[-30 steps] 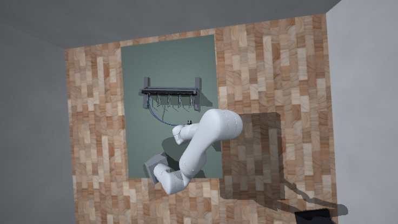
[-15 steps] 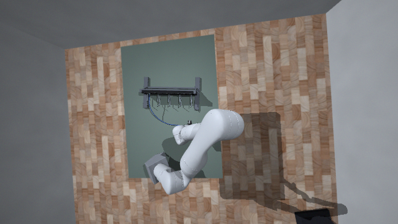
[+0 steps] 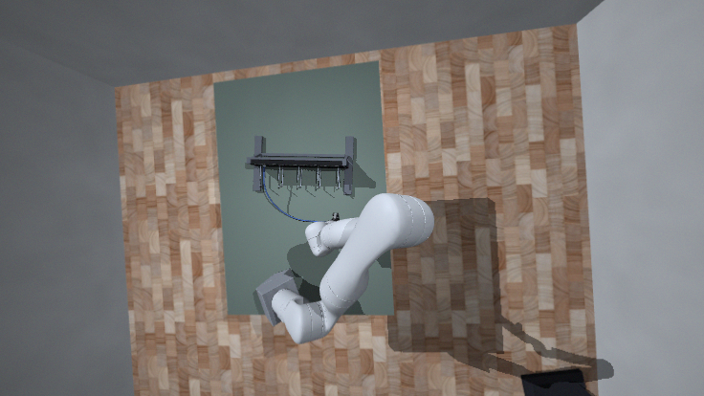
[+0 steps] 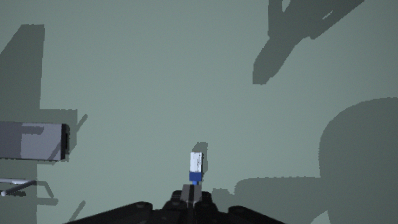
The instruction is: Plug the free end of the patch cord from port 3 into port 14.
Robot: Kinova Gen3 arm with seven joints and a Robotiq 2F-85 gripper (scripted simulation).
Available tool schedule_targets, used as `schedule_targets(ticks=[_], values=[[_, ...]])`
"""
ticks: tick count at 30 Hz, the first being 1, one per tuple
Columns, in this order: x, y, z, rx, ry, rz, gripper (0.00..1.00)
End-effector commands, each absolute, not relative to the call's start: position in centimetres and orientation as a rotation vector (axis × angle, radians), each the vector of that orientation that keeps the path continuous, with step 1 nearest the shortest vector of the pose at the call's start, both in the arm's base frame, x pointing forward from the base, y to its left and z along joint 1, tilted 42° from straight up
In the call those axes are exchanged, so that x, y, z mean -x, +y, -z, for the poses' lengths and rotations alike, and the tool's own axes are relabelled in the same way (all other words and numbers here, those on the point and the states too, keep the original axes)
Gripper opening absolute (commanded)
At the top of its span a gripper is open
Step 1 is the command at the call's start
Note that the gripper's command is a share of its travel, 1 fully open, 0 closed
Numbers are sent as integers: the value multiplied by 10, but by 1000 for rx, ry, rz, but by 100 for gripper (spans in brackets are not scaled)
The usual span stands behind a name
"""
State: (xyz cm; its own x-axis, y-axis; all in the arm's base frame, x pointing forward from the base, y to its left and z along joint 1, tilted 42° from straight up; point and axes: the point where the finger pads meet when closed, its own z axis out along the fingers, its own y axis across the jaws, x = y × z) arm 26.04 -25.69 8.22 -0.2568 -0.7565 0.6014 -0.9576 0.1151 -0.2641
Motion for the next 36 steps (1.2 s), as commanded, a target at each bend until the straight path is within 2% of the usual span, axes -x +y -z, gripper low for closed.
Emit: schedule_targets(ticks=[1,30,31,36], values=[[-260,-257,-82,-1676,-2084,-891,0],[-260,-257,-82,-1676,-2084,-891,0],[-260,-257,-82,-1676,-2083,-891,37],[-260,-257,-82,-1676,-2083,-891,37]])
